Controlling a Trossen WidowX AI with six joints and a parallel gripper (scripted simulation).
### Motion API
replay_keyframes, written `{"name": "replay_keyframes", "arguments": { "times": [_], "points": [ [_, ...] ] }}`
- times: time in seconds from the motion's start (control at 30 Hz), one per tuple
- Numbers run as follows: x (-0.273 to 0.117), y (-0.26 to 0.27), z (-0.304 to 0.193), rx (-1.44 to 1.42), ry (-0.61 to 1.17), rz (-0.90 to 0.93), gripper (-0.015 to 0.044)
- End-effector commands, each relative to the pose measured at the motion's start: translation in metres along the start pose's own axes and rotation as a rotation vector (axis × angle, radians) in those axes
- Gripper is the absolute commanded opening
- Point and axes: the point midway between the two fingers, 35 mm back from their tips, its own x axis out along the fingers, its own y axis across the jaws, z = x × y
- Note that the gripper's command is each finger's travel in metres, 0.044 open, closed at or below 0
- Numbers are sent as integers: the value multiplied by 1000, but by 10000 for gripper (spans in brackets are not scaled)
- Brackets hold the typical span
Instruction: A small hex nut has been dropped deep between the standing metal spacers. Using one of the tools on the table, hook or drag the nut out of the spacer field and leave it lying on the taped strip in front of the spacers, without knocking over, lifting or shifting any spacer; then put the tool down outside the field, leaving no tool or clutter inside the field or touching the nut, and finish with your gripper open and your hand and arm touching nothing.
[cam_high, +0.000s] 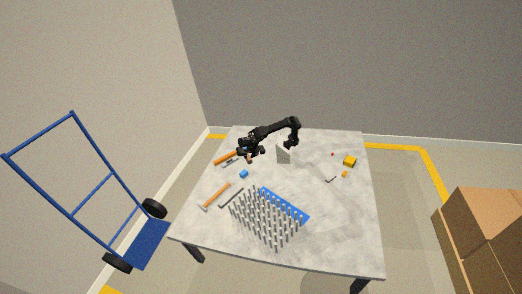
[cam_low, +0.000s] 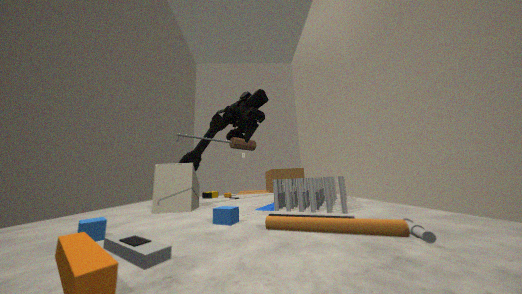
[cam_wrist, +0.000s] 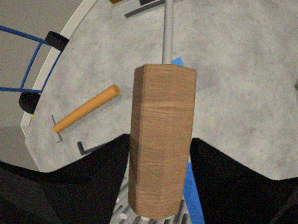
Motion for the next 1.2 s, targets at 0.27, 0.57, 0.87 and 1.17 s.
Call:
{"name": "replay_keyframes", "arguments": {
  "times": [0.27, 0.57, 0.87, 1.17],
  "points": [
    [-38, -35, -78, -379, 124, 110, 0],
    [-61, -71, -127, -649, 210, 184, 0],
    [-82, -115, -169, -925, 298, 260, 0],
    [-101, -167, -203, -1204, 391, 337, 0]
  ]
}}
